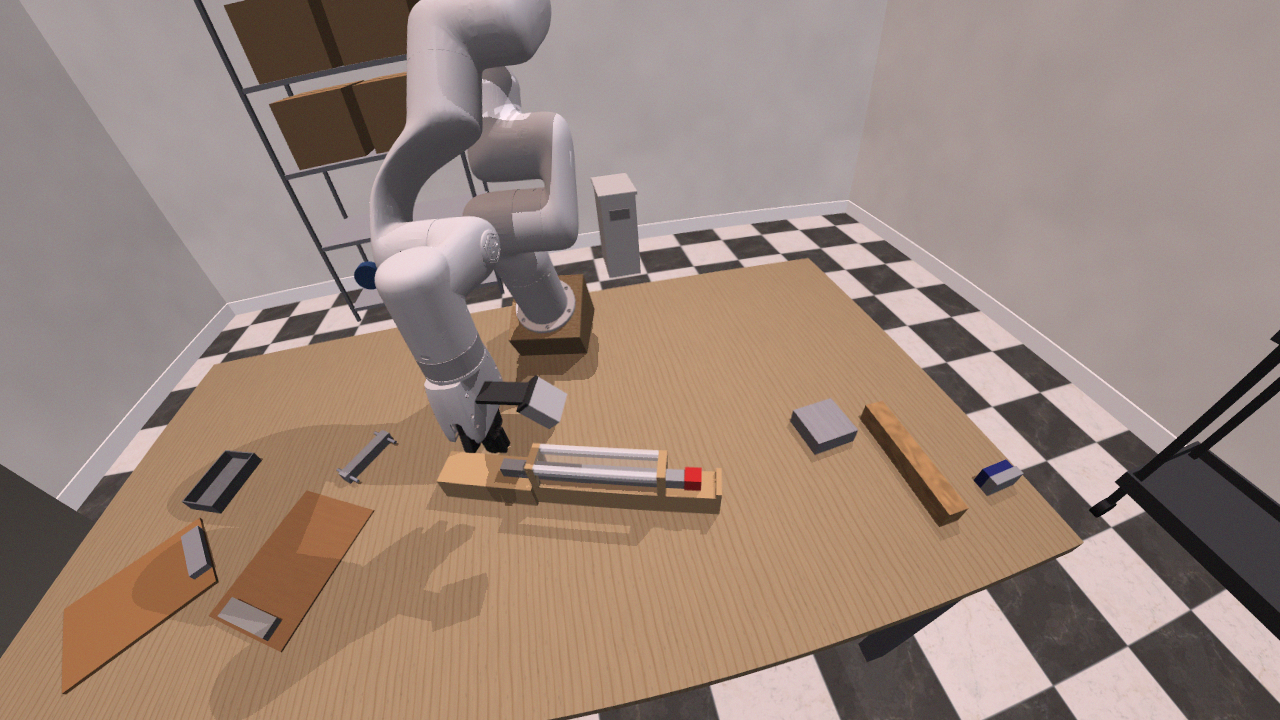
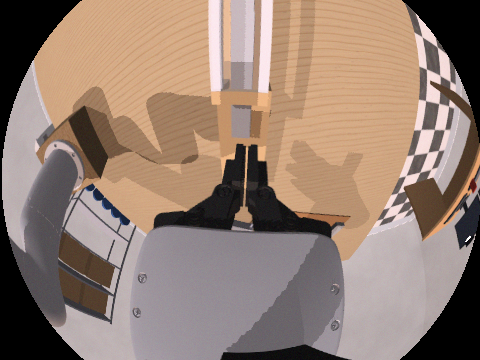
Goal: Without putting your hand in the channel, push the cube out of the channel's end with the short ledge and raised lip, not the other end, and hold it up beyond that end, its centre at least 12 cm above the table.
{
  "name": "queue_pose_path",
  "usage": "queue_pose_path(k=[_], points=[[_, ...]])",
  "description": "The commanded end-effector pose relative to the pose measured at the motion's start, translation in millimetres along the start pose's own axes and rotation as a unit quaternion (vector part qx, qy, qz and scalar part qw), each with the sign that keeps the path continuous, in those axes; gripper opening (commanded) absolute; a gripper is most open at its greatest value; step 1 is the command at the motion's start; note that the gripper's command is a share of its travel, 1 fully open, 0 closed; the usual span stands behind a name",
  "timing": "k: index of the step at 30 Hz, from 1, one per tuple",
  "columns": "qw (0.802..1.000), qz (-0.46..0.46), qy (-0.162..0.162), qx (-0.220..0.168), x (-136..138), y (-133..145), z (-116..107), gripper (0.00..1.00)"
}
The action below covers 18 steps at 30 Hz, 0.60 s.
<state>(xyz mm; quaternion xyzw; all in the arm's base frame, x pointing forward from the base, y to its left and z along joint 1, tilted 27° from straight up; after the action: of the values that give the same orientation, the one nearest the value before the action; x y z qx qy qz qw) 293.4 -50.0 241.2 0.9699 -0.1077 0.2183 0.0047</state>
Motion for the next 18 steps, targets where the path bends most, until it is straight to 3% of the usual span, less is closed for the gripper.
queue_pose_path(k=[1, 5, 7, 8, 18], points=[[1.0, 0.003, -0.018, -0.009, 20, -59, 3, 0.0], [1.0, 0.002, -0.019, -0.015, 23, -110, 3, 0.0], [1.0, 0.002, -0.019, -0.015, 23, -110, 3, 0.0], [1.0, 0.002, -0.016, -0.016, 26, -145, 5, 0.0], [1.0, -0.001, 0.014, -0.008, 1, -258, 2, 0.0]])
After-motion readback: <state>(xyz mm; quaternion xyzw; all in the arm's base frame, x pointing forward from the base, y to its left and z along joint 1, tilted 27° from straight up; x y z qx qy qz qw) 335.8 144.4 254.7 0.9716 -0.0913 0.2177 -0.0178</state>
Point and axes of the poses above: the point where the finger pads meet when closed, its own z axis out along the fingers, its own x axis across the jaws, y = z × x, the point moved 5 cm from there along -z, back along the fingers, and after that the axes turned 2 degrees about -z, right-handed, at the moved point
